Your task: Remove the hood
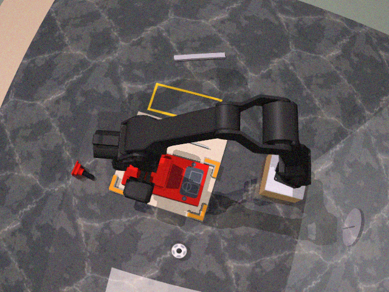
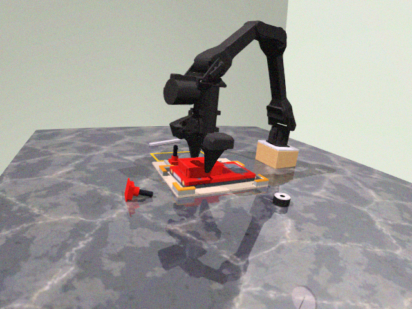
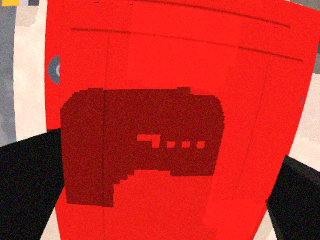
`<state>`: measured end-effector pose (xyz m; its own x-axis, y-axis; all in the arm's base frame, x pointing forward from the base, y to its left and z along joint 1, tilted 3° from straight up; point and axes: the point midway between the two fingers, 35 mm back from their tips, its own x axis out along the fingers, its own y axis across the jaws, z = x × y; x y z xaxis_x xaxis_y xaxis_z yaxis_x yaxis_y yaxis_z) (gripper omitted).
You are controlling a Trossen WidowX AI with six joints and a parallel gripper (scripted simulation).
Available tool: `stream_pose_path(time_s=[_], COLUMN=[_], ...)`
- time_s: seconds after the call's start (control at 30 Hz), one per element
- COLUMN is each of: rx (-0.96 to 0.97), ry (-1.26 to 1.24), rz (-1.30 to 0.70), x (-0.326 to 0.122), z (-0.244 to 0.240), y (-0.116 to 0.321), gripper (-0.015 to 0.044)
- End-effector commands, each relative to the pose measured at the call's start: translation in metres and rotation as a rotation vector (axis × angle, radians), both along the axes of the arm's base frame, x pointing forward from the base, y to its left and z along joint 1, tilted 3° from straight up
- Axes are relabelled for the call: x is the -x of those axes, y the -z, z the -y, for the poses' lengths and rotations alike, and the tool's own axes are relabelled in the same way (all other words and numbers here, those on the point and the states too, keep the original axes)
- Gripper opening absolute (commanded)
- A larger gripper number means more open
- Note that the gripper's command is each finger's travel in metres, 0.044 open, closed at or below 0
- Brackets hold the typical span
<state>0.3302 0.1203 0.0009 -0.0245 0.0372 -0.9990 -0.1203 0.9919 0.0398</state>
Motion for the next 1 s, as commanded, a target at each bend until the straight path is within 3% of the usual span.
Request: stream_pose_path(time_s=[0.0,0.97], rx=[-0.001,-0.001], ry=[0.000,0.000], rz=[0.002,0.002], x=[-0.001,-0.001], z=[0.000,0.001], y=[-0.004,-0.023], gripper=[0.0012,0.0000])
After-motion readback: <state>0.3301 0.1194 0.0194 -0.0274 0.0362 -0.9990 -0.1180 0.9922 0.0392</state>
